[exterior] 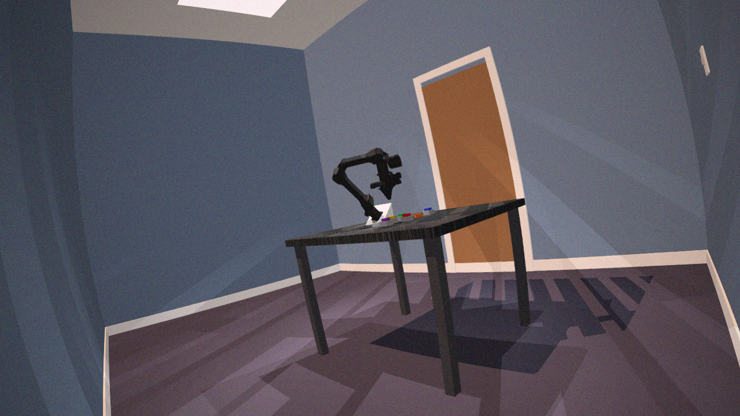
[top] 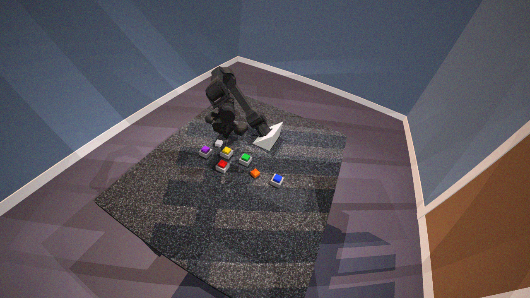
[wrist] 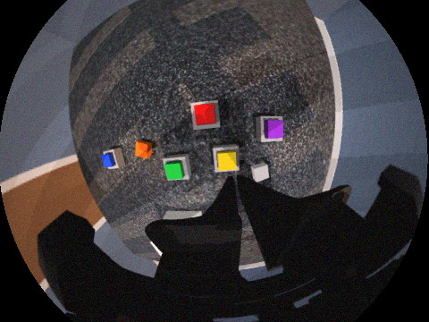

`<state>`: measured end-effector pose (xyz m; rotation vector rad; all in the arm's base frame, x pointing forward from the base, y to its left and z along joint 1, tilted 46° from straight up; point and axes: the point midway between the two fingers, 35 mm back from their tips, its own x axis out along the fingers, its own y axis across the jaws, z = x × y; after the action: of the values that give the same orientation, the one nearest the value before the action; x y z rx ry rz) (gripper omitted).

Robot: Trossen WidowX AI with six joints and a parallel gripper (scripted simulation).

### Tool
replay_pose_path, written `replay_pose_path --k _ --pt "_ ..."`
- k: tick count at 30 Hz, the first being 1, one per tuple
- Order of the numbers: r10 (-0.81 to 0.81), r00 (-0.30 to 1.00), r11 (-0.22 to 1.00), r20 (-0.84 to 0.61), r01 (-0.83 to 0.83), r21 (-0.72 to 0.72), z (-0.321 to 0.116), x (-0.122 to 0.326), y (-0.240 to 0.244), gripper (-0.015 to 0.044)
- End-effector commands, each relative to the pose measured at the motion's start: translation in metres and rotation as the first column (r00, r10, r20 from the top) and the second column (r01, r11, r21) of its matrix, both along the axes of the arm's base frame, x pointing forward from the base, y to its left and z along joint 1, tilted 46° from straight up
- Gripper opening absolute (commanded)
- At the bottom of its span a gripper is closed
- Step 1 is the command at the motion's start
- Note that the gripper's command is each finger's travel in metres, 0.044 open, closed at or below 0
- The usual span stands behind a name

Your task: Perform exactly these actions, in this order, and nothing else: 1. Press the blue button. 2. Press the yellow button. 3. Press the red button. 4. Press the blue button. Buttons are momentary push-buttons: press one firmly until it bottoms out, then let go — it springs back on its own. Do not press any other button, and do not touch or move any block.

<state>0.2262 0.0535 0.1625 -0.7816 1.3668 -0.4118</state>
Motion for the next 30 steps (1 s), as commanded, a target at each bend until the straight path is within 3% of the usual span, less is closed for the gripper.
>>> replay_pose_path --k 1,5,12,18,30 --pt "-0.034 0.999 0.999 0.016 0.033 0.011 -0.008 0.035 0.021 0.002" --pt "-0.049 0.999 0.999 0.007 0.049 -0.006 -0.018 0.067 0.035 0.002" --pt "-0.049 0.999 0.999 0.006 0.049 -0.007 -0.02 0.069 0.034 0.002" --pt "-0.049 0.999 0.999 0.008 0.049 -0.008 -0.06 0.078 -0.006 0.002" --pt "-0.049 0.999 0.999 0.008 0.049 -0.008 -0.069 0.08 -0.015 0.002"
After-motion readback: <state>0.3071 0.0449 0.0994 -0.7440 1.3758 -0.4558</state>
